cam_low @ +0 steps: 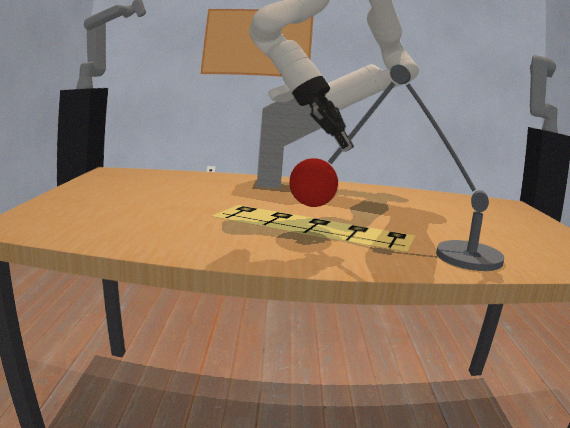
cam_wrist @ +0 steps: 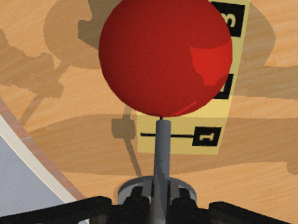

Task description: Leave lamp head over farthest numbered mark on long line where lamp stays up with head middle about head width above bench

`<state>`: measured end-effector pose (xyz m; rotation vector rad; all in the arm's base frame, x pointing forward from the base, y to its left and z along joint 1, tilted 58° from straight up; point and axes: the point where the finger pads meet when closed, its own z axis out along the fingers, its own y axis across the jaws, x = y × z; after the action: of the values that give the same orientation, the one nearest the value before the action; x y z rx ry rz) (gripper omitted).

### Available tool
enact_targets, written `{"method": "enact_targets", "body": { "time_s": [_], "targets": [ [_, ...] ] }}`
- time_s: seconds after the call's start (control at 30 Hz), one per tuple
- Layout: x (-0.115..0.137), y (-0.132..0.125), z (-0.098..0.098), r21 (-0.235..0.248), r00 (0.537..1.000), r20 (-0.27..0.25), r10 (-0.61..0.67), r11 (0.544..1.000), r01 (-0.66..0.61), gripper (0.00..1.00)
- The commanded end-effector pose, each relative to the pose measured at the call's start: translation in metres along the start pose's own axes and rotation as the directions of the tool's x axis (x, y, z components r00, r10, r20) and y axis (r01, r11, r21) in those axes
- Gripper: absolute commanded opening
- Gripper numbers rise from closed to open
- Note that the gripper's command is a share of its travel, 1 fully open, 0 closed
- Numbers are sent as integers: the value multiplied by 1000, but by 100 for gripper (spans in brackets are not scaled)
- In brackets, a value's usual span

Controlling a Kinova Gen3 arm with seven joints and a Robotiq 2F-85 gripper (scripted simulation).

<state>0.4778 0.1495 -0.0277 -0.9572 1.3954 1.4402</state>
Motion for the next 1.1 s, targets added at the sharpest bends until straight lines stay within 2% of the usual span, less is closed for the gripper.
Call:
{"method": "enact_targets", "body": {
  "time_s": [0.0,0.03,0.07,0.53,1.07],
  "targets": [
    [3,-2,-10,11,1000,-5,-2,1000,2,0],
    [3,-2,-10,11,1000,-5,-2,1000,2,0],
    [3,-2,-9,10,1000,-5,-2,1000,2,100],
    [0,-1,-2,2,1000,-1,-2,1000,2,100],
    [1,-2,-4,6,1000,-3,-2,1000,2,100]
  ]
}}
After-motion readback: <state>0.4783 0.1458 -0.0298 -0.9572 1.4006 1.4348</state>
